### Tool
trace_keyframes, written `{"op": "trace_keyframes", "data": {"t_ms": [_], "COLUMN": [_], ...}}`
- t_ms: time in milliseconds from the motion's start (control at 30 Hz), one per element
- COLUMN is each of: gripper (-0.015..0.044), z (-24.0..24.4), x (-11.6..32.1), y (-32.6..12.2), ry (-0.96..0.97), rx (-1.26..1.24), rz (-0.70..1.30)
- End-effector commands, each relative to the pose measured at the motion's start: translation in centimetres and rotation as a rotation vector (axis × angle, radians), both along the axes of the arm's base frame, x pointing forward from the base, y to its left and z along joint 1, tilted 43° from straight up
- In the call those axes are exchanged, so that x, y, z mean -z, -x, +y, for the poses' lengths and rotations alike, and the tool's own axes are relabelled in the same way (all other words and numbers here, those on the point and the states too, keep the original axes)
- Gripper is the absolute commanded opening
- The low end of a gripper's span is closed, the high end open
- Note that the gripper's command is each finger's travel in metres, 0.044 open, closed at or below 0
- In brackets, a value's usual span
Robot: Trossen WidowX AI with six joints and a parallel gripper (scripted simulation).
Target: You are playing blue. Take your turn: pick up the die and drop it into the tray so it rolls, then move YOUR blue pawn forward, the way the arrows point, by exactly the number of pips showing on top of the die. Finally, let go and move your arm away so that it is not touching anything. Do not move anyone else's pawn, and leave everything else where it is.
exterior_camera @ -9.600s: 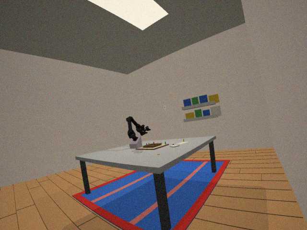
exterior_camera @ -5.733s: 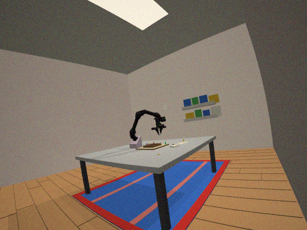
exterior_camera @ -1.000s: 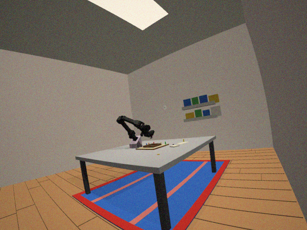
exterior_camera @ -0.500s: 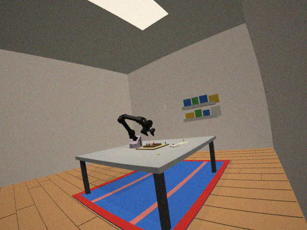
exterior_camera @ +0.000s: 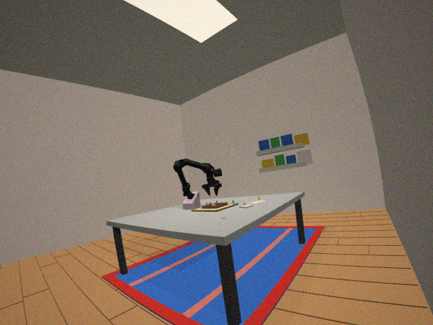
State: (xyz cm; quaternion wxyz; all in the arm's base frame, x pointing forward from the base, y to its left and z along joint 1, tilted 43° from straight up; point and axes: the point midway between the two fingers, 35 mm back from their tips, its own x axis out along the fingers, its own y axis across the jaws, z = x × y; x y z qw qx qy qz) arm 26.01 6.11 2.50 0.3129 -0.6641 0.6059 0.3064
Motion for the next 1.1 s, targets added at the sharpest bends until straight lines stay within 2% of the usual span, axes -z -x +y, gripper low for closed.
{"op": "trace_keyframes", "data": {"t_ms": [0,133,167,467,967,1067], "gripper": [0.0309,0.0204,0.02,0.02,0.02,0.02], "z": [0.1,0.2,0.2,-0.4,-1.6,-1.6], "x": [0.7,1.5,1.7,3.2,4.2,4.2], "y": [1.4,3.0,3.4,7.2,10.4,10.5], "ry": [-0.009,-0.026,-0.031,-0.081,-0.157,-0.163], "rx": [0.165,0.429,0.494,1.057,1.575,1.609], "rz": [-0.126,-0.344,-0.399,-0.889,-1.361,-1.39]}}
